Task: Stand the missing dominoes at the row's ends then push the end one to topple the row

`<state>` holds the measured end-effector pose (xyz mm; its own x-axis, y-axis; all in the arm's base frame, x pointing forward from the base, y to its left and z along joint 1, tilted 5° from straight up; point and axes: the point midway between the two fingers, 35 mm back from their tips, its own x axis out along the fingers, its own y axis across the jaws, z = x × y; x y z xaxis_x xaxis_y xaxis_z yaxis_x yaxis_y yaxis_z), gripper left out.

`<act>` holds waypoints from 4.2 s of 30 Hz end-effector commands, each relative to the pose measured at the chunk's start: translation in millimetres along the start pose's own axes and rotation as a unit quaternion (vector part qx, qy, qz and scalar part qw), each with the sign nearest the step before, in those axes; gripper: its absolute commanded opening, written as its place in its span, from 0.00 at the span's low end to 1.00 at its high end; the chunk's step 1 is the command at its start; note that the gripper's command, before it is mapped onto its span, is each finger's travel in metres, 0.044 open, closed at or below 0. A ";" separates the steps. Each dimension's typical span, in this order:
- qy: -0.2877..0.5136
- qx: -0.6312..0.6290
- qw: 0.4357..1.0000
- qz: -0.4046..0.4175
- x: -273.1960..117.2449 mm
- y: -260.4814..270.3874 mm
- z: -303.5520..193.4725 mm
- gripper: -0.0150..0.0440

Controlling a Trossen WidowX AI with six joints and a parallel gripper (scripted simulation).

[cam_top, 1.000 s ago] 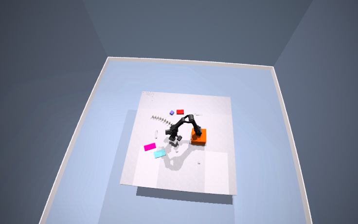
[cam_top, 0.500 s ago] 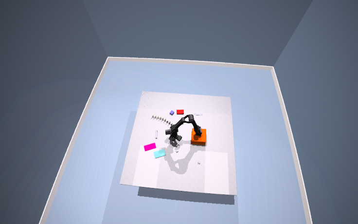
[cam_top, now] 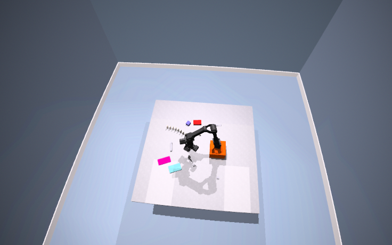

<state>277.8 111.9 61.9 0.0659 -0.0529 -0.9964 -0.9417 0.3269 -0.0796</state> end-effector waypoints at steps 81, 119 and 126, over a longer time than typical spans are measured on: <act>-0.004 0.706 0.708 -0.009 52.0 -109.3 -128.4 1.00; -0.001 0.689 0.725 -0.010 89.3 -74.2 -229.8 1.00; -0.001 0.689 0.725 -0.010 95.1 -74.0 -230.9 1.00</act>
<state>278.0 -135.5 -15.5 0.0777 -0.0746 -0.9942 0.2861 0.9569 -0.0494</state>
